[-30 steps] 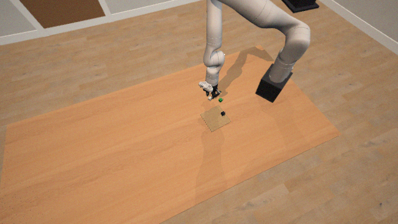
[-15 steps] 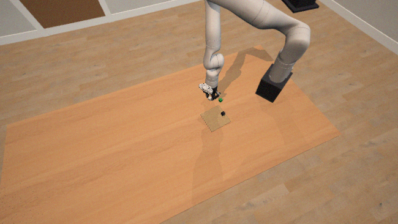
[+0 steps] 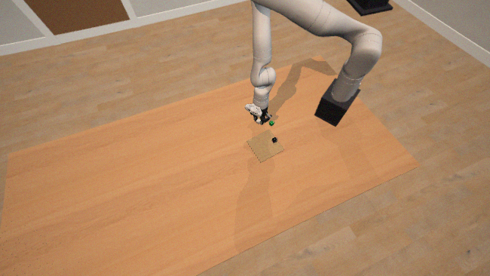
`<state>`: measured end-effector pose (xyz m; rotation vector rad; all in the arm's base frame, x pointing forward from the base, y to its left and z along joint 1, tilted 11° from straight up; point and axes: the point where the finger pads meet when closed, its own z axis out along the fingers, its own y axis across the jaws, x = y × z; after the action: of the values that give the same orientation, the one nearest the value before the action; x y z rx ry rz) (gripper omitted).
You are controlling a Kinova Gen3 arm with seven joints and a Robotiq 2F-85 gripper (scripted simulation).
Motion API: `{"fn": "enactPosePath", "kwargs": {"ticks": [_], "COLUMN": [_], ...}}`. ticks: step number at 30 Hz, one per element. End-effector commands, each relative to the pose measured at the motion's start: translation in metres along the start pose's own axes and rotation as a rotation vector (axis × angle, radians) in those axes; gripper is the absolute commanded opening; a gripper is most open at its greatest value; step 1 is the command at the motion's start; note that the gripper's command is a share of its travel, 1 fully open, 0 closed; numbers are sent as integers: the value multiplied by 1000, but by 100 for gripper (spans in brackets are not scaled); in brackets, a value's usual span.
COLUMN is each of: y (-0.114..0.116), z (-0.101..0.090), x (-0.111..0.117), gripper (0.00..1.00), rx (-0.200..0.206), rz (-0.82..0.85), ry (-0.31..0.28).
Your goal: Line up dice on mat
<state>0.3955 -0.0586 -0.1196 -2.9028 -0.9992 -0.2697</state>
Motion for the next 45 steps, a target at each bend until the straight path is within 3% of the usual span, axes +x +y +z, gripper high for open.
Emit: {"fn": "enactPosePath", "kwargs": {"ticks": [1,28,29,45], "y": [2,2,2,2], "z": [0,0,0,0], "x": [1,1,1,1], "gripper": [35,35,15,15], "rx": [-5,-5,-5,-5], "rz": [4,4,4,4], "ry": [3,3,3,3]}}
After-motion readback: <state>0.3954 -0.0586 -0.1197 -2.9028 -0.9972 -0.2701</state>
